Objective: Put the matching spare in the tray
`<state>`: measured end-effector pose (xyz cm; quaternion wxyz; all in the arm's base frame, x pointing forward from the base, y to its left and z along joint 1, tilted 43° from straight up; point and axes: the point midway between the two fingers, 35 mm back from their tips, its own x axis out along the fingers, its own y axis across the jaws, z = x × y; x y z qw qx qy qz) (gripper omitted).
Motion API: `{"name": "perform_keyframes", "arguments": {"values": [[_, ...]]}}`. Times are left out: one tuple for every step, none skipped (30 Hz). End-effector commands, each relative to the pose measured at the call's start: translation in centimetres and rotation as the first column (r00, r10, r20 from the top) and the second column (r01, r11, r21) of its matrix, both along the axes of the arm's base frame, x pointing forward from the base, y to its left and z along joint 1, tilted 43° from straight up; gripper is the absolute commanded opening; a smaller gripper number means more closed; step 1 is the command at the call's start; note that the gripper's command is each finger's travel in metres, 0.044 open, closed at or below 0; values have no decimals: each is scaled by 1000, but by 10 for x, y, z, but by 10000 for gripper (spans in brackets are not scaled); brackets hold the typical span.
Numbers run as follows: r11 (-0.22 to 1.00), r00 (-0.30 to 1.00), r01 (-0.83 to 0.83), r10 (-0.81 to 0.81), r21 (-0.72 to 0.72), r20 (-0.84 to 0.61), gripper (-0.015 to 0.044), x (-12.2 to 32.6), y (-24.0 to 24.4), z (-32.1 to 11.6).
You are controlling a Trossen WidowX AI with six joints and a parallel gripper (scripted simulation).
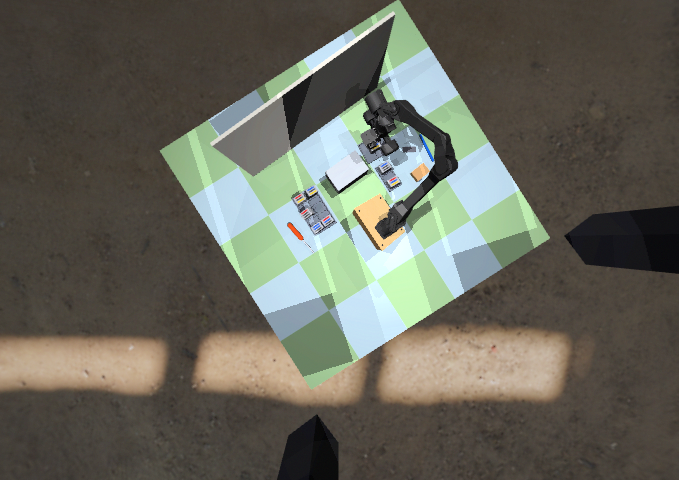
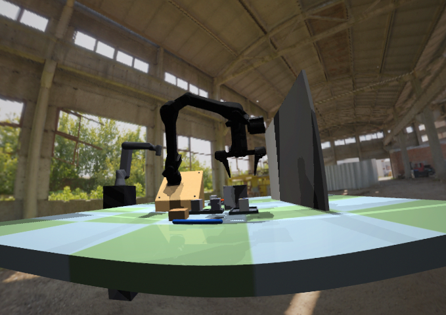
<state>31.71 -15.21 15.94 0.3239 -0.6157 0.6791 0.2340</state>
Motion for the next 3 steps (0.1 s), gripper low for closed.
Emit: {"name": "perform_keyframes", "arguments": {"values": [[1000,1000,-2,2,0,0,440,0,0,0],[1000,1000,-2,2,0,0,440,0,0,0],[1000,1000,-2,2,0,0,440,0,0,0]]}}
